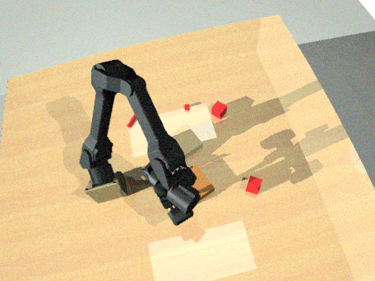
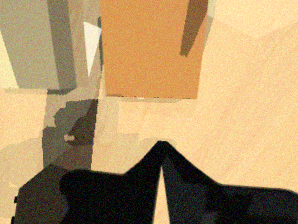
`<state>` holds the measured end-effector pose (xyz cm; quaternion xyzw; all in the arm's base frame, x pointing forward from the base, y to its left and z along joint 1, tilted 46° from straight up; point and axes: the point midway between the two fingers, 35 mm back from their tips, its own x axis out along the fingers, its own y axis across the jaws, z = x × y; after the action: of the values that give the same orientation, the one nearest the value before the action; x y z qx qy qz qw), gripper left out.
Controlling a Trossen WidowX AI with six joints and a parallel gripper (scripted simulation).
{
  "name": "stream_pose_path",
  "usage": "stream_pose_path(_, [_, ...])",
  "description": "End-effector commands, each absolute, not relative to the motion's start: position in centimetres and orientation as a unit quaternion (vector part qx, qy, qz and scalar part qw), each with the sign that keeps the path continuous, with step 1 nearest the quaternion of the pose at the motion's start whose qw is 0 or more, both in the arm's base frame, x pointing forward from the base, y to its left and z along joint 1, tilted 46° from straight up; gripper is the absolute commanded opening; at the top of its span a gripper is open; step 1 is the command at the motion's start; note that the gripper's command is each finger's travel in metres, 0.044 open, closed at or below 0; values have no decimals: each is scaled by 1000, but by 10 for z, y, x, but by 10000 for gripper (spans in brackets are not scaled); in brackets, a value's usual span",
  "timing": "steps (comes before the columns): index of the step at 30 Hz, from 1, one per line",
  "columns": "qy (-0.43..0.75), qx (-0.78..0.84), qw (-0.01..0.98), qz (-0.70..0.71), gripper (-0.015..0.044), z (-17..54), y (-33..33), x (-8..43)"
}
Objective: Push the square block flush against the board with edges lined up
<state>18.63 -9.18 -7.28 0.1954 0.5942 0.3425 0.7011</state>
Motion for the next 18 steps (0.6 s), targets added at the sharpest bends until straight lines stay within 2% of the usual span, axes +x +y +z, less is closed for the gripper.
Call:
stream_pose_path(1, [585, 179, 706, 358, 0, -61, -82, 192])
stream_pose_path(4, [585, 179, 706, 358, 0, -63, -80, 193])
stream_pose_path(8, [584, 179, 706, 359, 0, -97, -44, 195])
stream_pose_path(18, [584, 179, 706, 359, 0, -98, -42, 199])
